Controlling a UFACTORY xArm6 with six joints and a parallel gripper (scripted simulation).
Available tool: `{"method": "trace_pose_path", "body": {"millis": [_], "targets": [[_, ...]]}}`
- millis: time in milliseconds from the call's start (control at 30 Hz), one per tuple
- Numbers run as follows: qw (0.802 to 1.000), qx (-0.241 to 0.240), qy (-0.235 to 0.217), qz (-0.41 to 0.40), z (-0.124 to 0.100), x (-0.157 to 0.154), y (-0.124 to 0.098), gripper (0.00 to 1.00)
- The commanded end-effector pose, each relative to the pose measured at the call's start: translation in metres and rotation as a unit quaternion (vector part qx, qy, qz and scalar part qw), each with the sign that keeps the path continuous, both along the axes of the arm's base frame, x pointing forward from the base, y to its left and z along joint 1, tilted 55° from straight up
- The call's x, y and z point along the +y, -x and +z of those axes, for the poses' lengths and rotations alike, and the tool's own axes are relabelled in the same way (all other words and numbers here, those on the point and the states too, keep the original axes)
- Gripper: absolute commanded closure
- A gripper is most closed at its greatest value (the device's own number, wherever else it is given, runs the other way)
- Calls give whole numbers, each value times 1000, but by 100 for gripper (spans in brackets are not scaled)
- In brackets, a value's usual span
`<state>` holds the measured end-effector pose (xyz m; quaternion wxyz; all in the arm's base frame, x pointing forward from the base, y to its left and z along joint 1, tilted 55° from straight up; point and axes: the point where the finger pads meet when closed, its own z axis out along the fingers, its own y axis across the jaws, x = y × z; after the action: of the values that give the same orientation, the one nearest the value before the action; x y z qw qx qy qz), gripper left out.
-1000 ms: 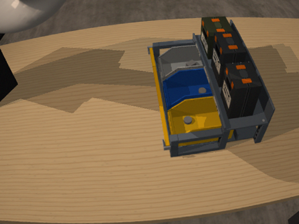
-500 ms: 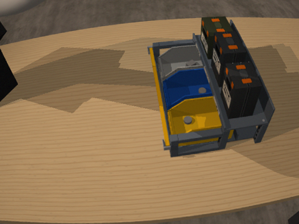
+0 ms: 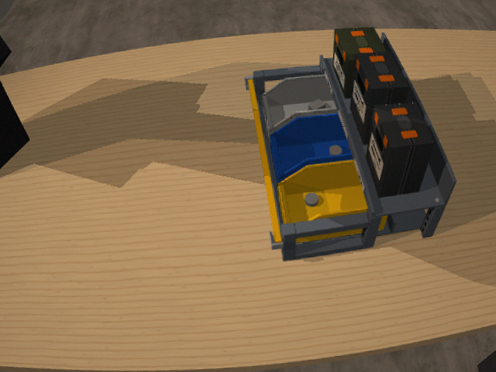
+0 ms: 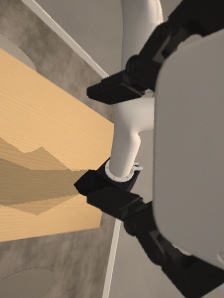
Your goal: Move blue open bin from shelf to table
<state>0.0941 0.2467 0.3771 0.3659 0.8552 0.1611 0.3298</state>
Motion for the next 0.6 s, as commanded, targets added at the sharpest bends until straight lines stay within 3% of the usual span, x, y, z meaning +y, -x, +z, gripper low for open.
{"method": "trace_pose_path", "body": {"millis": [0, 367, 533, 567], "targets": [[996, 25, 67, 46, -19, 27, -5, 0], [996, 25, 67, 46, -19, 27, -5, 0], [977, 63, 166, 117, -46, 68, -12, 0], [977, 63, 166, 117, -46, 68, -12, 0]]}}
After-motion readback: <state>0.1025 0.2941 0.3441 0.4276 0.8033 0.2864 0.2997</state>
